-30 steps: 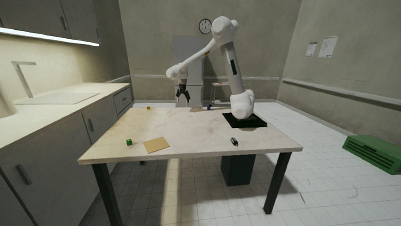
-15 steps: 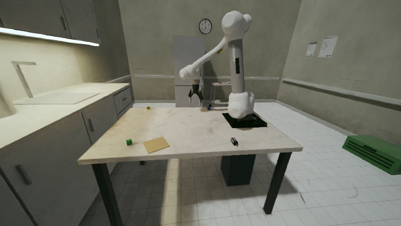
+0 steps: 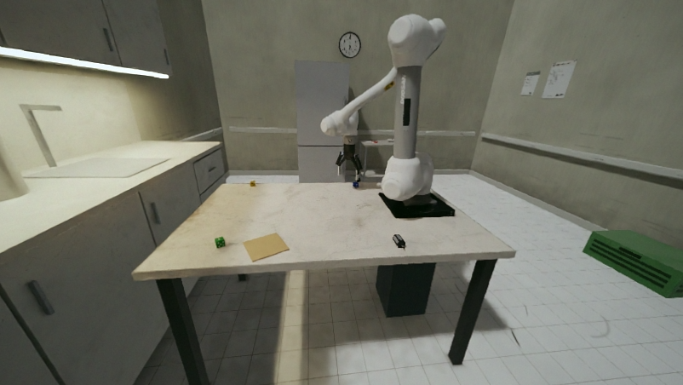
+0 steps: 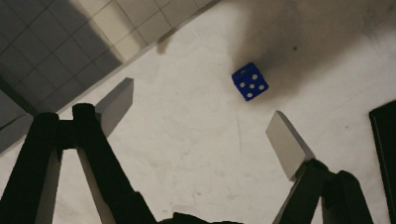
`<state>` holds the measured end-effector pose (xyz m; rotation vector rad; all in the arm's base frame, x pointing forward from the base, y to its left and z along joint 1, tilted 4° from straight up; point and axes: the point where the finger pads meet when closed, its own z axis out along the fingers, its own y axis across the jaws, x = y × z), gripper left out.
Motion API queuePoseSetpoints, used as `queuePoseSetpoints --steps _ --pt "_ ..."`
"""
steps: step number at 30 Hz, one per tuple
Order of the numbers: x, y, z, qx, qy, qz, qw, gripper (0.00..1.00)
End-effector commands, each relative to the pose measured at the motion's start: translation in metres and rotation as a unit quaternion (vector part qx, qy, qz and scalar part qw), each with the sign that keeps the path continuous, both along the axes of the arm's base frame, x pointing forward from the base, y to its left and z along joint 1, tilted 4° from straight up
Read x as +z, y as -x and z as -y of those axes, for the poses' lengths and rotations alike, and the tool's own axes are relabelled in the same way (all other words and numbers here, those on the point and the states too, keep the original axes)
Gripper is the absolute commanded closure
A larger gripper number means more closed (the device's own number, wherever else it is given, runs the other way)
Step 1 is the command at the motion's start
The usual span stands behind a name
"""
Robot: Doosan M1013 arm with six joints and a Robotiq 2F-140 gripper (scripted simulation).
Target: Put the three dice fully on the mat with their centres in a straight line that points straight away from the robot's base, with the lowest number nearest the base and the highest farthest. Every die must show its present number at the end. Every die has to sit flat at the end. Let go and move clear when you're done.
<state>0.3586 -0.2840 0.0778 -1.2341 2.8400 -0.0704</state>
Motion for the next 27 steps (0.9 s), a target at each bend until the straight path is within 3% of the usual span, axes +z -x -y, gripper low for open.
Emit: queuePoseSetpoints --steps 1,15,27 --pt "0.0 0.015 0.0 0.0 0.0 0.001 1.0 0.0" --pt "-0.002 0.054 -0.001 0.0 0.0 0.001 1.0 0.0" --pt "-0.003 0.066 -0.002 0.0 0.0 0.001 1.0 0.0"
